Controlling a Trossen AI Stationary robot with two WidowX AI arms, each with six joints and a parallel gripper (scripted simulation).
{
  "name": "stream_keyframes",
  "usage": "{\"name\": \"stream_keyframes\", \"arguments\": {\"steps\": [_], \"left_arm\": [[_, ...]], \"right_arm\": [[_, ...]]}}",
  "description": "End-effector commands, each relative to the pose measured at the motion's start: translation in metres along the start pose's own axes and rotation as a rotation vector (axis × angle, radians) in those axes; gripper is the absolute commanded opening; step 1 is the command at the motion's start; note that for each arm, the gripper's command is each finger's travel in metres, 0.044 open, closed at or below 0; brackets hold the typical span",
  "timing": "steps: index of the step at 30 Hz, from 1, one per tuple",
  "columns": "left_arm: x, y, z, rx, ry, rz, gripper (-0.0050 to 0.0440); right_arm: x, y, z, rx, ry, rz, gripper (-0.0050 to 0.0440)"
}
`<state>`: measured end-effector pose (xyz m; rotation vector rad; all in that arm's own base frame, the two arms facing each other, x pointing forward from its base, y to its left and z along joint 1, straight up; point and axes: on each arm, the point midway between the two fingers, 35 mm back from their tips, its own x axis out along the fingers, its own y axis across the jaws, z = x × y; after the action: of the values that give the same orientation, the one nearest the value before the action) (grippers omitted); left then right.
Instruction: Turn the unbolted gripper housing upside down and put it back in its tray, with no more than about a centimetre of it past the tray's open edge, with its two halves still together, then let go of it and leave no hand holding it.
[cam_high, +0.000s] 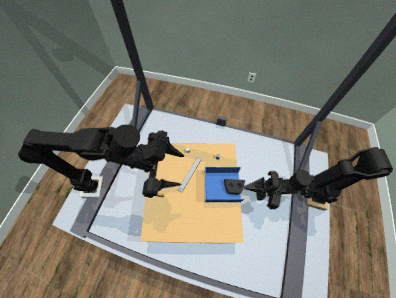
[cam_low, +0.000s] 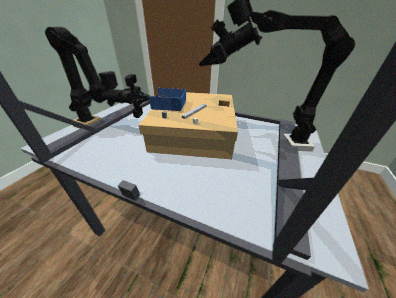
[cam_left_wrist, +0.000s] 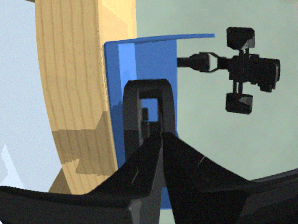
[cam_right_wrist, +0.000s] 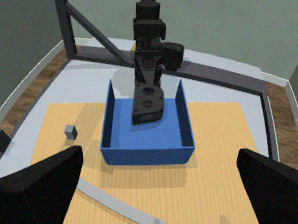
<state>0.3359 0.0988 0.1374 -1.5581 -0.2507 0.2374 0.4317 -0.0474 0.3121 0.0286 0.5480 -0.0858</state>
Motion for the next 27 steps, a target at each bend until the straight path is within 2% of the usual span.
{"name": "stream_keyframes", "arguments": {"steps": [1,27], "left_arm": [[0.0029,-0.0032,-0.0004,0.0,0.003,-0.009,0.0],[0.0117,-0.0034,-0.0007,0.0,0.003,-0.01,0.0]], "right_arm": [[-0.0099,0.0001,0.0097,-0.005,-0.031,-0.002,0.0437],[-0.0099,0.0001,0.0097,-0.005,-0.031,-0.002,0.0437]]}}
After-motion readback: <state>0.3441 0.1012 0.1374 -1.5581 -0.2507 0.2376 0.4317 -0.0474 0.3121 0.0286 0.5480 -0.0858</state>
